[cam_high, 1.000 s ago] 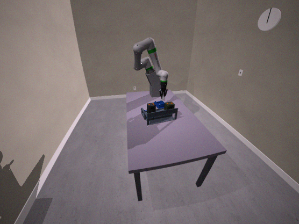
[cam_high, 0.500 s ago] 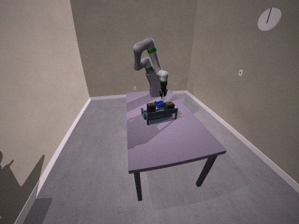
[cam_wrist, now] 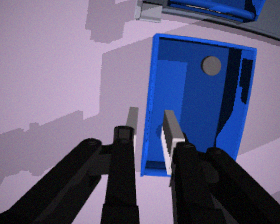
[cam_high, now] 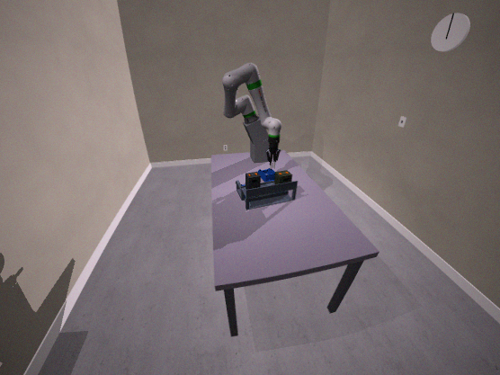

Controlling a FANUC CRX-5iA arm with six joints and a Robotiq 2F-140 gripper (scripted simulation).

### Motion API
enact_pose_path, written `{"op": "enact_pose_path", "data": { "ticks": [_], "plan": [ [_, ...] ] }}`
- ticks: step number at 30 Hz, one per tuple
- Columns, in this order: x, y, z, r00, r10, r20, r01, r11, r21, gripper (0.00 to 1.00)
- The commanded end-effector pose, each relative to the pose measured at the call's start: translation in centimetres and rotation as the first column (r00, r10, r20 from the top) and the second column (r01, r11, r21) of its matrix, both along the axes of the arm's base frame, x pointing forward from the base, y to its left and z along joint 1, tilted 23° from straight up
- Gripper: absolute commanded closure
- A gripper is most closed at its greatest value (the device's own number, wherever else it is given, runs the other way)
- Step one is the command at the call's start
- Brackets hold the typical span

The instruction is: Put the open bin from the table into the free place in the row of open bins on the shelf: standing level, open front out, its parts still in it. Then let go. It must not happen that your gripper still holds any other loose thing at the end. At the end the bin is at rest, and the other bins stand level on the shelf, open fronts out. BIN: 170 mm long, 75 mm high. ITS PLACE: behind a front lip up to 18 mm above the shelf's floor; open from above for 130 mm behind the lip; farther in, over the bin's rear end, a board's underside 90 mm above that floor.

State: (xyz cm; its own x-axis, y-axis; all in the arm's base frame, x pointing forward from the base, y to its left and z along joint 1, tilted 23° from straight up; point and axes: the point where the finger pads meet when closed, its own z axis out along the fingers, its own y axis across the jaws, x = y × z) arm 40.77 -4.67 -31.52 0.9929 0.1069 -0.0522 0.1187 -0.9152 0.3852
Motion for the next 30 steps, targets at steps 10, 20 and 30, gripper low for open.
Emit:
{"op": "enact_pose_path", "data": {
  "ticks": [10,20,30],
  "plan": [
    [0.0,-0.1,-0.2,1.0,0.0,0.0,0.0,1.0,0.0,0.85],
    [0.0,-0.4,-0.9,1.0,0.0,0.0,0.0,1.0,0.0,0.85],
    [0.0,-0.8,-1.8,1.0,0.0,0.0,0.0,1.0,0.0,0.85]
  ]
}}
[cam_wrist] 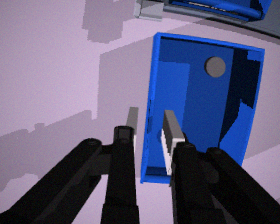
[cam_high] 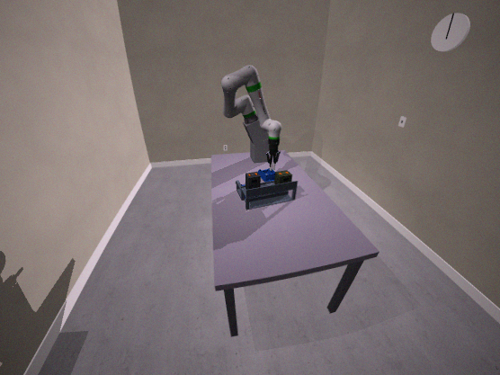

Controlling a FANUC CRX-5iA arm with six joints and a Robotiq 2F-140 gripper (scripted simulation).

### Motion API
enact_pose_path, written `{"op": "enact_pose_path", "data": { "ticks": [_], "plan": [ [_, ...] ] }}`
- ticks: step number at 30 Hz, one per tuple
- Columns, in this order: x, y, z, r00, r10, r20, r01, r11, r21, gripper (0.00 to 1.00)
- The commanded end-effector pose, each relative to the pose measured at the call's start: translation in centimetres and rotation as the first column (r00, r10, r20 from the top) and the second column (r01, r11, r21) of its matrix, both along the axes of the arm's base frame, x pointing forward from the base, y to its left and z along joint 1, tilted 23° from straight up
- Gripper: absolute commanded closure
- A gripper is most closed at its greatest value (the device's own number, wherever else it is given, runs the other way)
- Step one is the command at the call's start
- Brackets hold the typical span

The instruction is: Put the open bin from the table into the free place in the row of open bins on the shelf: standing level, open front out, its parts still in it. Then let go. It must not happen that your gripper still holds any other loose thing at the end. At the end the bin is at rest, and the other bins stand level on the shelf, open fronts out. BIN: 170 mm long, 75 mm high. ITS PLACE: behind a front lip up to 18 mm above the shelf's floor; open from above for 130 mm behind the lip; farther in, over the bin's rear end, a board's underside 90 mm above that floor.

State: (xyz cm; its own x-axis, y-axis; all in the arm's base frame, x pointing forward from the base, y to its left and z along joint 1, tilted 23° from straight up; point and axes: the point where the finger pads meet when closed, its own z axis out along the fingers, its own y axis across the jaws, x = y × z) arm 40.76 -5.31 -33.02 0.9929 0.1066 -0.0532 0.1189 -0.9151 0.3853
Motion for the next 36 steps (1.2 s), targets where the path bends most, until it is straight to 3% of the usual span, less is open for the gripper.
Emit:
{"op": "enact_pose_path", "data": {
  "ticks": [1,36],
  "plan": [
    [0.0,-0.2,-0.5,1.0,0.0,0.001,0.0,1.0,0.0,0.85],
    [0.0,-1.1,-2.5,1.0,0.0,0.001,0.0,1.0,0.0,0.85]
  ]
}}
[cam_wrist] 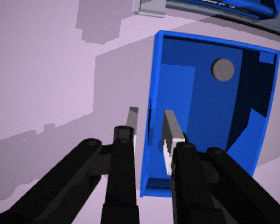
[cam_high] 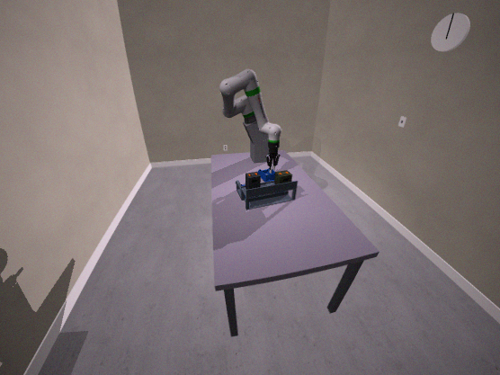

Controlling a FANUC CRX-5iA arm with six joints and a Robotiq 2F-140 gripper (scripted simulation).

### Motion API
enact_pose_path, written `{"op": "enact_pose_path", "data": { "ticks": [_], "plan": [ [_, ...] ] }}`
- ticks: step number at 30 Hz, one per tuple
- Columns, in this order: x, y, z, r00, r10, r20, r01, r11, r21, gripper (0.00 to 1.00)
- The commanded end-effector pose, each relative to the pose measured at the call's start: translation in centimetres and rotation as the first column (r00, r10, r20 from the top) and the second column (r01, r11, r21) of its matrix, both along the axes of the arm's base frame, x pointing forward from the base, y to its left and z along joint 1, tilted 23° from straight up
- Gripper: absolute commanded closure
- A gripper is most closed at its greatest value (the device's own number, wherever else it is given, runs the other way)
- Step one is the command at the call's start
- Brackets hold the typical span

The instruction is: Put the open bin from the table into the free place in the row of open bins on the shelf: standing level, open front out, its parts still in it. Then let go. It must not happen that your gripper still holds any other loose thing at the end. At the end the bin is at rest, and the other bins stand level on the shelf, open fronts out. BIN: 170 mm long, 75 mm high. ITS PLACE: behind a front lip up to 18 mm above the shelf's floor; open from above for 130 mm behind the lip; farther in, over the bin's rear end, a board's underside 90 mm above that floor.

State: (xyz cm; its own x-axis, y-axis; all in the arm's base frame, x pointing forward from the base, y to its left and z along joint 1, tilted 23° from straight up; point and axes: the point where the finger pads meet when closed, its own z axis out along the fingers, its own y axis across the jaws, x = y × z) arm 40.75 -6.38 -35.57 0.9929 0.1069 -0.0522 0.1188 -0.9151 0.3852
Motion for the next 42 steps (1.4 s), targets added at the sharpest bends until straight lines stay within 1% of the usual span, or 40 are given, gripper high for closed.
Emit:
{"op": "enact_pose_path", "data": {
  "ticks": [1,32,33,42],
  "plan": [
    [0.01,0.01,0.0,1.0,0.0,0.0,0.0,1.0,0.0,0.85],
    [0.01,0.01,0.0,1.0,0.0,0.0,0.0,1.0,0.0,0.85],
    [0.01,0.01,0.0,1.0,0.0,0.0,0.0,1.0,0.0,1.0],
    [0.01,0.01,0.0,1.0,0.0,0.0,0.0,1.0,0.0,1.0]
  ]
}}
